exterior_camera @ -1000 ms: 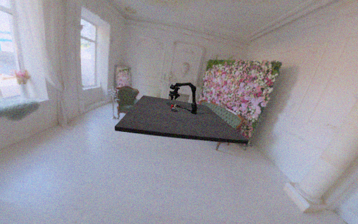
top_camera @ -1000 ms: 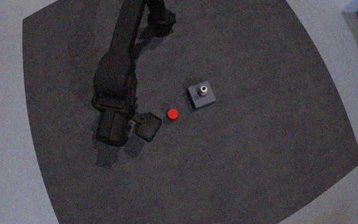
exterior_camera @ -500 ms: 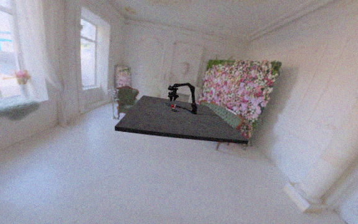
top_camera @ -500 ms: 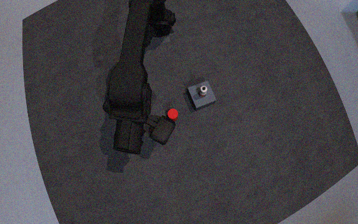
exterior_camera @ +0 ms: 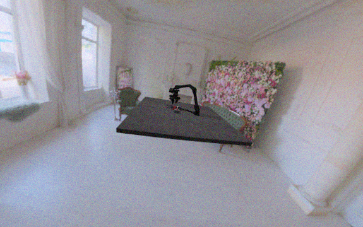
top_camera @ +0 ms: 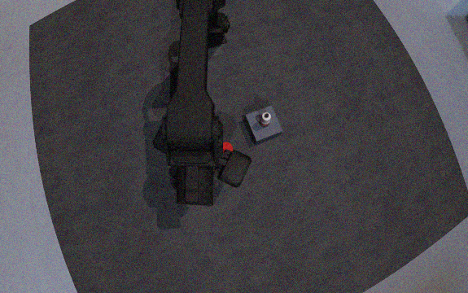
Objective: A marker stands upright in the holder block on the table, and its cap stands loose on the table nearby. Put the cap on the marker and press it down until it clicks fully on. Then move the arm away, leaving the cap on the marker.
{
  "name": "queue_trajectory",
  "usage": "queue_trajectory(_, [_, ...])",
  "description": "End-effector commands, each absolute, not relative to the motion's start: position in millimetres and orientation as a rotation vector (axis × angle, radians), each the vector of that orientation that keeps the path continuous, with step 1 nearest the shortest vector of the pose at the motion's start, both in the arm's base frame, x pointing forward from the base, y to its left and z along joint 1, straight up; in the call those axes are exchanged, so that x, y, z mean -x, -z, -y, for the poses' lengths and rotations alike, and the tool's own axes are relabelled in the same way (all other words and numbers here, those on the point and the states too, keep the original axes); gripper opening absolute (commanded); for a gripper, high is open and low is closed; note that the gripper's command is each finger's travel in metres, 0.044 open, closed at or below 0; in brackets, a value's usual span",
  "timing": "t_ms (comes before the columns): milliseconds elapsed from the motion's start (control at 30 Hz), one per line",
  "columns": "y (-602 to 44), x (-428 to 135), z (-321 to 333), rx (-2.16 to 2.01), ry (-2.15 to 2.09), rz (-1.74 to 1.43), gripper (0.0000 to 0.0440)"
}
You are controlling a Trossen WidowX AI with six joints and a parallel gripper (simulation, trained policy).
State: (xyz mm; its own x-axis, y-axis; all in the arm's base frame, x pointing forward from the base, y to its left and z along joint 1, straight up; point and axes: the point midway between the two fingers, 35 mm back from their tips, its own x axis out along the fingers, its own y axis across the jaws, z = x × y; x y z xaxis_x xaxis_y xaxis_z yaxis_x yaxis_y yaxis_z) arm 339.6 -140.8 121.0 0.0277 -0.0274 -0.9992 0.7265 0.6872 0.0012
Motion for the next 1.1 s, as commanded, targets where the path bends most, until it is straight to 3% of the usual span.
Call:
queue_trajectory(0, [-116,-342,130,-0.626,0.626,-1.471,0.0315])
queue_trajectory(1067, [-76,-332,88,-0.558,0.508,-1.660,0.0282])
